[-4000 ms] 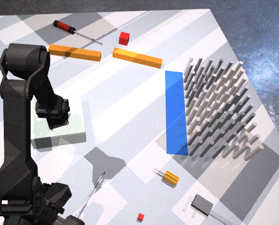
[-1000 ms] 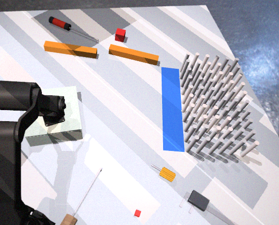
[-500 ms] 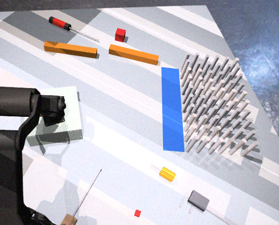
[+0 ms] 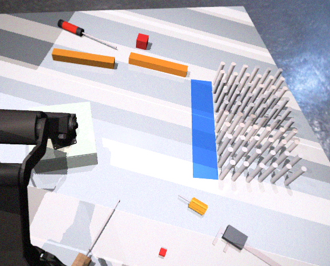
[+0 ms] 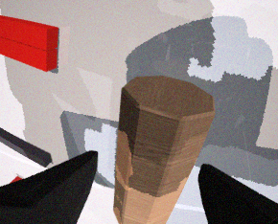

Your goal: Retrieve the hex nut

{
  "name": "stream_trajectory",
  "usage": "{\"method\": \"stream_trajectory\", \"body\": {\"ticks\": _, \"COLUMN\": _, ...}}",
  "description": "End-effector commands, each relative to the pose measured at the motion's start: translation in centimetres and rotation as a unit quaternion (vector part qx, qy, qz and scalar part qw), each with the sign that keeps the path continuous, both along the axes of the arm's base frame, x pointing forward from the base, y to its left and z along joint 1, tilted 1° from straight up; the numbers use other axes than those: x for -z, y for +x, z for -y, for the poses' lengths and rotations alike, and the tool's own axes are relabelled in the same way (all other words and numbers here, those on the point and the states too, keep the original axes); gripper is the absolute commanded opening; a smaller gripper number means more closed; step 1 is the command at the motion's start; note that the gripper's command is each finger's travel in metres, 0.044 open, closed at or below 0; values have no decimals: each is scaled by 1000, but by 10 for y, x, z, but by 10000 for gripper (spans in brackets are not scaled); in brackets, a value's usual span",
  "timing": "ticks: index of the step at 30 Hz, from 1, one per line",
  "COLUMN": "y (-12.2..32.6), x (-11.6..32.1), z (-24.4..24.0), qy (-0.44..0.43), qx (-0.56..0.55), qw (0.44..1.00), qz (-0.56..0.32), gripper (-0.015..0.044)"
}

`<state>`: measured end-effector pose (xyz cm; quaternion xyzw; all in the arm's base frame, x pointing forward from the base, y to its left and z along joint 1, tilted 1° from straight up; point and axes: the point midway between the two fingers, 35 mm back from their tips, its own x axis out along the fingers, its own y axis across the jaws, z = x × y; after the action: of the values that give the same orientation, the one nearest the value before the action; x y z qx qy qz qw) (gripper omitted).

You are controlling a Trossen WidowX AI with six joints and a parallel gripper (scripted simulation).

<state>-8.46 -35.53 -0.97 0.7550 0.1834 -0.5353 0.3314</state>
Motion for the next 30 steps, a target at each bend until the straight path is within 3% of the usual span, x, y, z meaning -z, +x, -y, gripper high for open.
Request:
{"method": "stream_trajectory", "body": {"ticks": 1, "y": 1, "x": 3, "z": -2, "qy": 3, "qx": 1, "qw": 1000, "qz": 3, "gripper": 227}}
{"method": "stream_trajectory", "body": {"ticks": 11, "y": 1, "x": 3, "z": -2, "qy": 3, "qx": 1, "qw": 1000, "qz": 3, "gripper": 161}}
{"method": "stream_trajectory", "body": {"ticks": 17, "y": -1, "x": -27, "z": 3, "qy": 2, "qx": 1, "qw": 1000, "qz": 2, "gripper": 3}}
{"method": "stream_trajectory", "body": {"ticks": 30, "y": -1, "x": -121, "z": 1, "qy": 1, "qx": 0, "qw": 1000, "qz": 2, "gripper": 0}}
